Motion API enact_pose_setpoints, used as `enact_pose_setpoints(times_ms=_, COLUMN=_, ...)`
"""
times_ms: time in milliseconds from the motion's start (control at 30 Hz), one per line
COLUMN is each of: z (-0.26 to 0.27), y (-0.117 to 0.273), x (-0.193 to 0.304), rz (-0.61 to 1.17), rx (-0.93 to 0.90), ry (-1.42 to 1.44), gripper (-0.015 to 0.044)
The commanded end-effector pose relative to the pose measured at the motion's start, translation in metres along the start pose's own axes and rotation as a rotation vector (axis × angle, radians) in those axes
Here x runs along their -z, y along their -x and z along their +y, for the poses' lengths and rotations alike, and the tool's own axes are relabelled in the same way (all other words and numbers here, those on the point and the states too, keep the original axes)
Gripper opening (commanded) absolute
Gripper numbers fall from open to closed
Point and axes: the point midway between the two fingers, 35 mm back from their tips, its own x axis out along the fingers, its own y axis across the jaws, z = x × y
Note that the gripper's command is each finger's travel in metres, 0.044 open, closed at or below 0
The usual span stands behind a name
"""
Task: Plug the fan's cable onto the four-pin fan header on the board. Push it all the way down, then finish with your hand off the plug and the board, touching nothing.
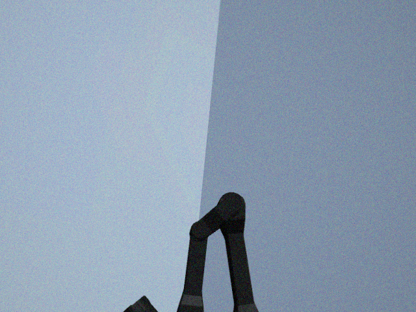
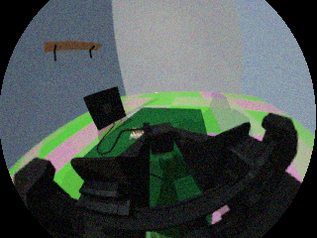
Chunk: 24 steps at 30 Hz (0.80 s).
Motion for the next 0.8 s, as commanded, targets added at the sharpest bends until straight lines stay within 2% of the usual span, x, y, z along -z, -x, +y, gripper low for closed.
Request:
enact_pose_setpoints(times_ms=0, z=0.001, y=-0.001, x=0.004, rz=-0.004, rx=-0.004, ry=0.006, gripper=0.0000)
enact_pose_setpoints(times_ms=767, z=0.000, y=-0.003, x=0.018, rz=0.001, rx=0.000, ry=-0.001, gripper=0.0000)
